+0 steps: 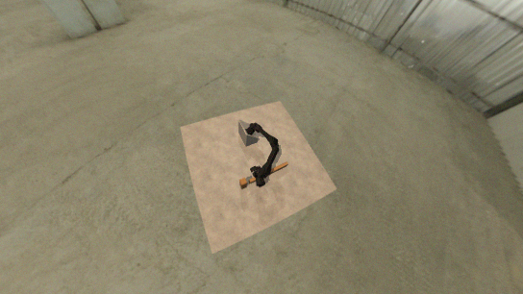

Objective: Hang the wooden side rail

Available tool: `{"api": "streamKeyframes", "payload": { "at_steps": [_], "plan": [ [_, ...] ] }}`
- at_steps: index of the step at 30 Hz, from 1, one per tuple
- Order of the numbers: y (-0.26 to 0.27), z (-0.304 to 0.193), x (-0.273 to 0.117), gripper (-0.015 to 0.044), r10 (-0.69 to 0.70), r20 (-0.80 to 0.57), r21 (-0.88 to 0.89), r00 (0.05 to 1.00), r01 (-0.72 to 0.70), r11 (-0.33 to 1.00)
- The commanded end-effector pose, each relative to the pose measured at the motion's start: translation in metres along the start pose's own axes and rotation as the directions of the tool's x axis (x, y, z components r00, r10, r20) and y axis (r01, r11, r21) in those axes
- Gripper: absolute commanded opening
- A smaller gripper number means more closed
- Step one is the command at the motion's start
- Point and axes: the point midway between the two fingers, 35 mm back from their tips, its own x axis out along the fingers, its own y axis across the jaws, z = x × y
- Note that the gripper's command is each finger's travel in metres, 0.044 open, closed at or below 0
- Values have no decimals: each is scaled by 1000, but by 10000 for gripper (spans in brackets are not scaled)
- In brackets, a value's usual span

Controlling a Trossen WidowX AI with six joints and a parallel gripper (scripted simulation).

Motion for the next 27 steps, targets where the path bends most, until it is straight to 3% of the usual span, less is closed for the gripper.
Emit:
{"api": "streamKeyframes", "payload": {
  "at_steps": [1,27],
  "plan": [
    [1,-5,-5,0,-10,-5,4,1000,10,1000],
    [-1,-7,-7,0,-10,-6,4,1000,10,1000]
  ]
}}
